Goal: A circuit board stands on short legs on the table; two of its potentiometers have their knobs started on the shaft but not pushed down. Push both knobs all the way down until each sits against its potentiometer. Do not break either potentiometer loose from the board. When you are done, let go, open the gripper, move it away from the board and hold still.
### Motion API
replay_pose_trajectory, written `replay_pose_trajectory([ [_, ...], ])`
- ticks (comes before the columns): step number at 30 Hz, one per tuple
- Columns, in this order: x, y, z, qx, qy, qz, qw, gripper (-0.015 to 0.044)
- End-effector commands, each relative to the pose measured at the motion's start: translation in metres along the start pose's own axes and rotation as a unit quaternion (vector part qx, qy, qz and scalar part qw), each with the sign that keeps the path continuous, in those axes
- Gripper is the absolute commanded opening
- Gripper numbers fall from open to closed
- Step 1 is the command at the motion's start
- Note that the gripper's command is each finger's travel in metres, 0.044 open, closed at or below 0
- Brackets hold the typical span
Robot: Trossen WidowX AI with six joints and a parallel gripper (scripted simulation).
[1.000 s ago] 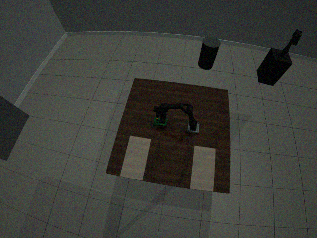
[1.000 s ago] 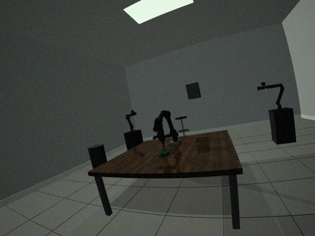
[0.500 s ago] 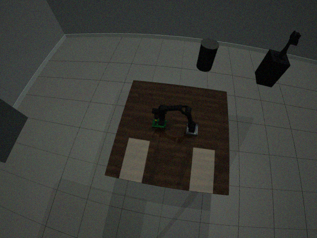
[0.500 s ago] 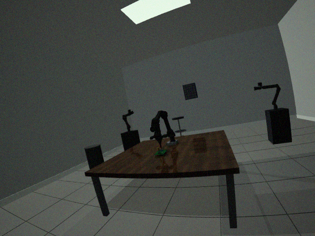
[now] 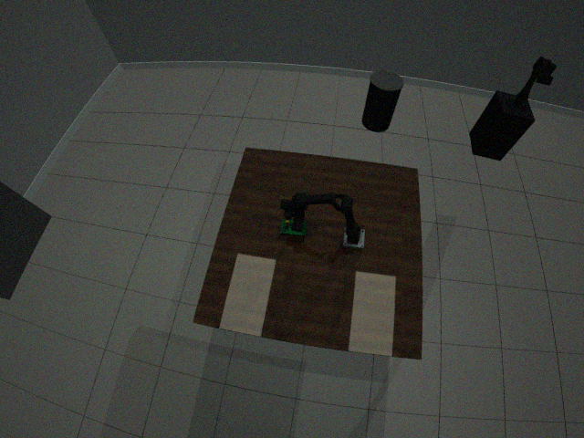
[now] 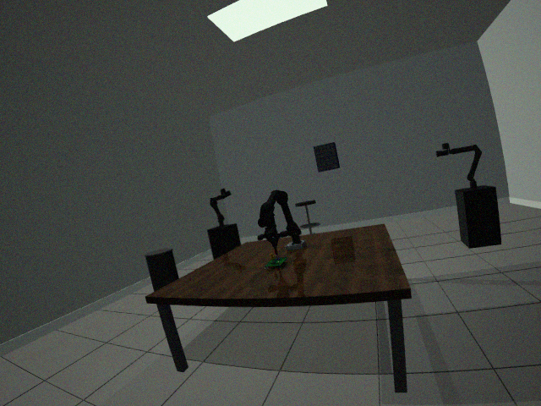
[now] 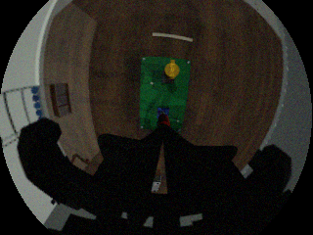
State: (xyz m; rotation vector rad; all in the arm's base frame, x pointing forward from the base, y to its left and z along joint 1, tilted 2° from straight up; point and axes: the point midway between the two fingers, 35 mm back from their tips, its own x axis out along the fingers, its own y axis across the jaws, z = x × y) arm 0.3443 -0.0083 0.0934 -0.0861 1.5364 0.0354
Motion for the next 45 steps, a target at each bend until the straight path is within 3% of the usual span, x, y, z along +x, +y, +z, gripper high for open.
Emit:
replay_pose_trajectory([
  [1, 0.004, -0.001, 0.000, 0.001, 0.001, -0.002, 1.000, 0.0000],
  [45, 0.025, -0.001, 0.000, 0.001, 0.001, -0.002, 1.000, 0.0000],
])
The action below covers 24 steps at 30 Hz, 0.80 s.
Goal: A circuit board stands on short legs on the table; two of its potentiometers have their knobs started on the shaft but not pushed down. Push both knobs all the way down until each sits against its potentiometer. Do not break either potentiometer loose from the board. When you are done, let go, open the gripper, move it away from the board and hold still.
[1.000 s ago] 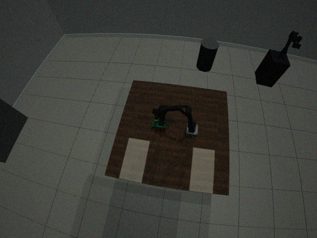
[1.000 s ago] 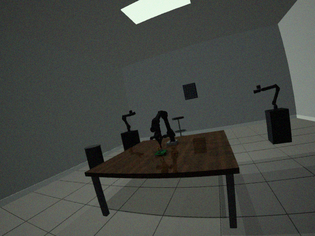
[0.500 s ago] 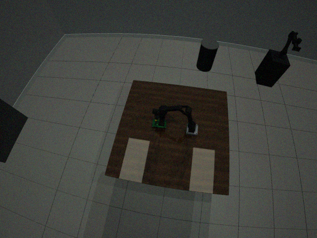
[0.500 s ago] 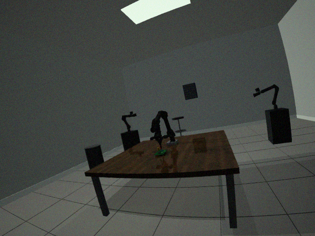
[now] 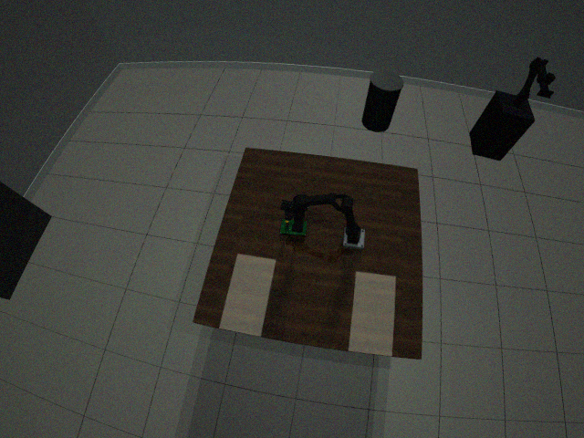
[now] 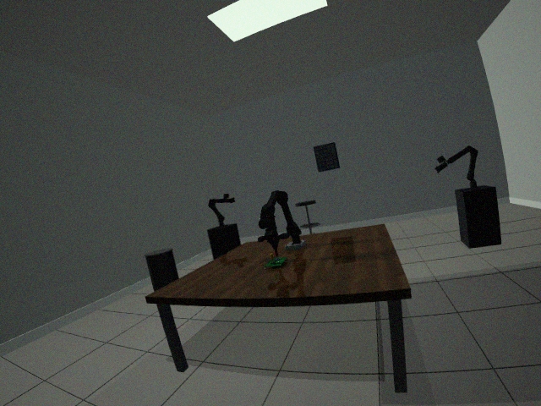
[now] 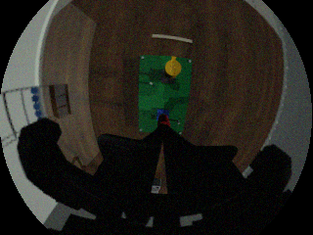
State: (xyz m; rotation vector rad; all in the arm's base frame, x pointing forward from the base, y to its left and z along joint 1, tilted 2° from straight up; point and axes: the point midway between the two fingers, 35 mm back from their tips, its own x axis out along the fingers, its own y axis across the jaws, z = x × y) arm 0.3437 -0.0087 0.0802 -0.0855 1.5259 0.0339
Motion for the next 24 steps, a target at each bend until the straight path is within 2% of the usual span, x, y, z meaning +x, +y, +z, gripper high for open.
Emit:
replay_pose_trajectory([
  [1, 0.0117, -0.0008, 0.0012, 0.000, 0.007, -0.001, 1.000, 0.0000],
  [24, 0.0190, -0.0008, 0.0011, 0.000, 0.007, -0.001, 1.000, 0.0000],
])
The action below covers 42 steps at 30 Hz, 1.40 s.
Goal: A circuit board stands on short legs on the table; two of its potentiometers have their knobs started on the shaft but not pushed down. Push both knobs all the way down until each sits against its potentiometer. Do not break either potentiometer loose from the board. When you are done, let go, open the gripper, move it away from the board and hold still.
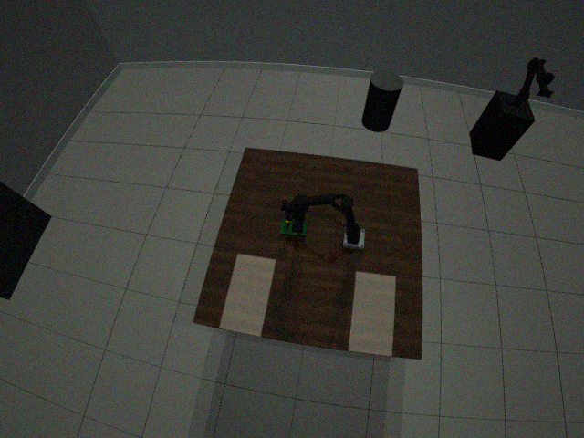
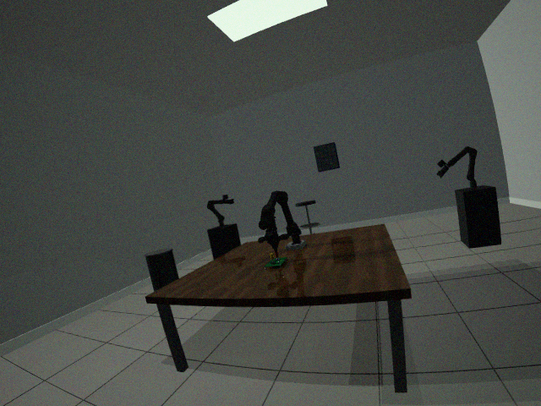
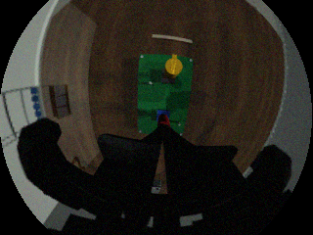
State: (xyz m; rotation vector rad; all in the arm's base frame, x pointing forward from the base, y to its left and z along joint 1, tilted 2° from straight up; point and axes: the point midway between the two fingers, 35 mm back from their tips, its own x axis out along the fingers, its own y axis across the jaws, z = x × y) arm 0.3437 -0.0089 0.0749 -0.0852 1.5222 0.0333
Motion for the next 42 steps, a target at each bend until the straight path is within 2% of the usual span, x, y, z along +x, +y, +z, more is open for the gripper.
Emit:
replay_pose_trajectory([
  [1, 0.0137, -0.0008, 0.0013, 0.000, 0.009, -0.001, 1.000, 0.0000],
  [42, 0.0172, -0.0008, 0.0012, 0.000, 0.009, -0.001, 1.000, 0.0000],
])
